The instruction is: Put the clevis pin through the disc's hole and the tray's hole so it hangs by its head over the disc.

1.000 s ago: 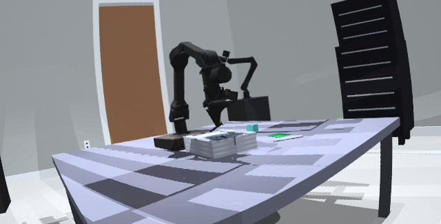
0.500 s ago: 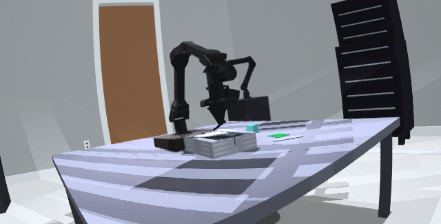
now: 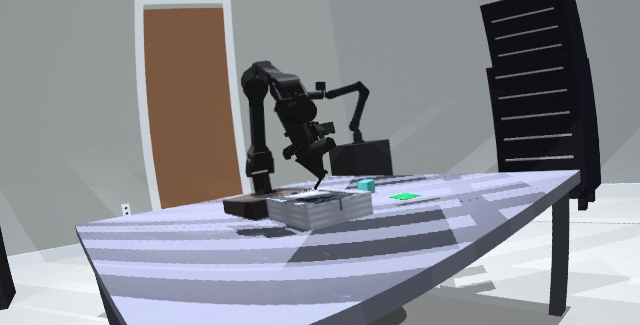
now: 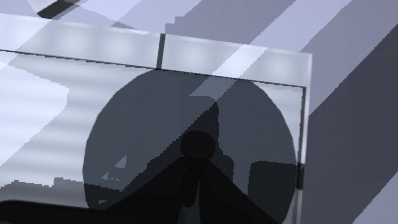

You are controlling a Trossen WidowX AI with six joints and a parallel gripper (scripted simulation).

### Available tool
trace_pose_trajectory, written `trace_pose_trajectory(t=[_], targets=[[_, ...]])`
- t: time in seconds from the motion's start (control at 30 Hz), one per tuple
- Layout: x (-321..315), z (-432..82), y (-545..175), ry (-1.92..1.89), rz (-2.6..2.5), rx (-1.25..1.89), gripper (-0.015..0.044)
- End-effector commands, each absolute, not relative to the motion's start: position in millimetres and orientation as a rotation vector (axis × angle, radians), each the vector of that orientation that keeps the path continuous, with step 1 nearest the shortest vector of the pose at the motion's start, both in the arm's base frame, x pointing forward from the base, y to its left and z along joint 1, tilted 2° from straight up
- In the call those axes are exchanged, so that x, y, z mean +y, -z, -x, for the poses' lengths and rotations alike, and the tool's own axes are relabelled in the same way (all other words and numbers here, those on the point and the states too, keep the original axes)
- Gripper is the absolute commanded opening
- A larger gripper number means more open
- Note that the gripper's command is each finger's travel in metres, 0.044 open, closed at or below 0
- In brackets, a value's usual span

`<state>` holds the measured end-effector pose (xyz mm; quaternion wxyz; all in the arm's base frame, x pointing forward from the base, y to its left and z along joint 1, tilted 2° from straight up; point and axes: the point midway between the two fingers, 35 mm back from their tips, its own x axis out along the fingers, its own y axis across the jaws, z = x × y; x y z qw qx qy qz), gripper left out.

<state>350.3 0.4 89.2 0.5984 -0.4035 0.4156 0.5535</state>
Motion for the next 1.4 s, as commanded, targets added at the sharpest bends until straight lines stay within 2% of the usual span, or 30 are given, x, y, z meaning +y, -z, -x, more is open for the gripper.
trace_pose_trajectory(t=[0.0, 0.8, 1.37], targets=[[-3, -348, -83, -1.334, 0.849, 0.892, 0.0], [-19, -347, -68, -1.487, 0.388, 0.399, 0.0], [-24, -350, -66, -1.488, 0.367, 0.377, 0.0]])
